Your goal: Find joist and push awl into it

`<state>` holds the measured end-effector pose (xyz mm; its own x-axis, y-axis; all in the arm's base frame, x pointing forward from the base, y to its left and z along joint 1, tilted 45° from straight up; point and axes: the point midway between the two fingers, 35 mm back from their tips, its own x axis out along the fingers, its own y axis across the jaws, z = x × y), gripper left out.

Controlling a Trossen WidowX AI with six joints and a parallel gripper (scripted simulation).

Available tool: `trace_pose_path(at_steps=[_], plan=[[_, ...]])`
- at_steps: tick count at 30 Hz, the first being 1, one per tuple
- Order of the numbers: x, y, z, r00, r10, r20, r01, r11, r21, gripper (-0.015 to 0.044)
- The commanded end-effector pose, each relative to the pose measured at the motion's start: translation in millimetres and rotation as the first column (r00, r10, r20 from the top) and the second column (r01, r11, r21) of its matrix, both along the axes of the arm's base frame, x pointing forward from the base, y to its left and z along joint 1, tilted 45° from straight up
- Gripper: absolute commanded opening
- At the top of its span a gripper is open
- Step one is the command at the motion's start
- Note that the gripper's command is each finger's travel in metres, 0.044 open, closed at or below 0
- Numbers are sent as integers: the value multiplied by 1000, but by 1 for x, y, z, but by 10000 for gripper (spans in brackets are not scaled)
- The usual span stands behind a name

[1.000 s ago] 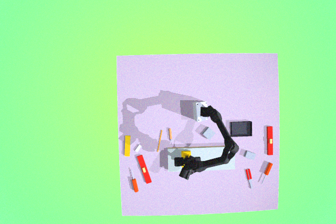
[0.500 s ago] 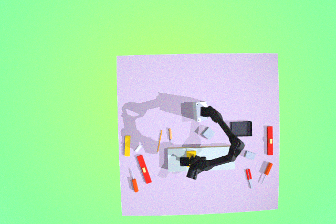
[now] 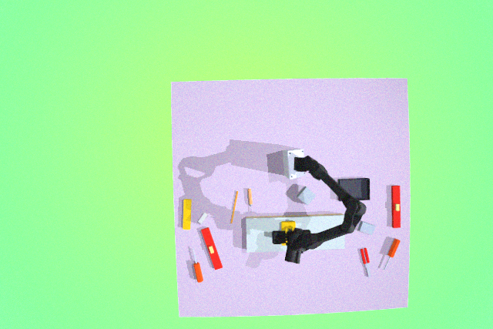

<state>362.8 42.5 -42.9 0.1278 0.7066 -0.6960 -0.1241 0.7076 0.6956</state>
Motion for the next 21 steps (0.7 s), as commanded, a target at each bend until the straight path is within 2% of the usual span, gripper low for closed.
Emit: trace_pose_path(at_steps=[1,21], plan=[[-1,12,10,1000,5,3,-5,1000,8,0],[-8,49,48,1000,5,1,-5,1000,11,0]])
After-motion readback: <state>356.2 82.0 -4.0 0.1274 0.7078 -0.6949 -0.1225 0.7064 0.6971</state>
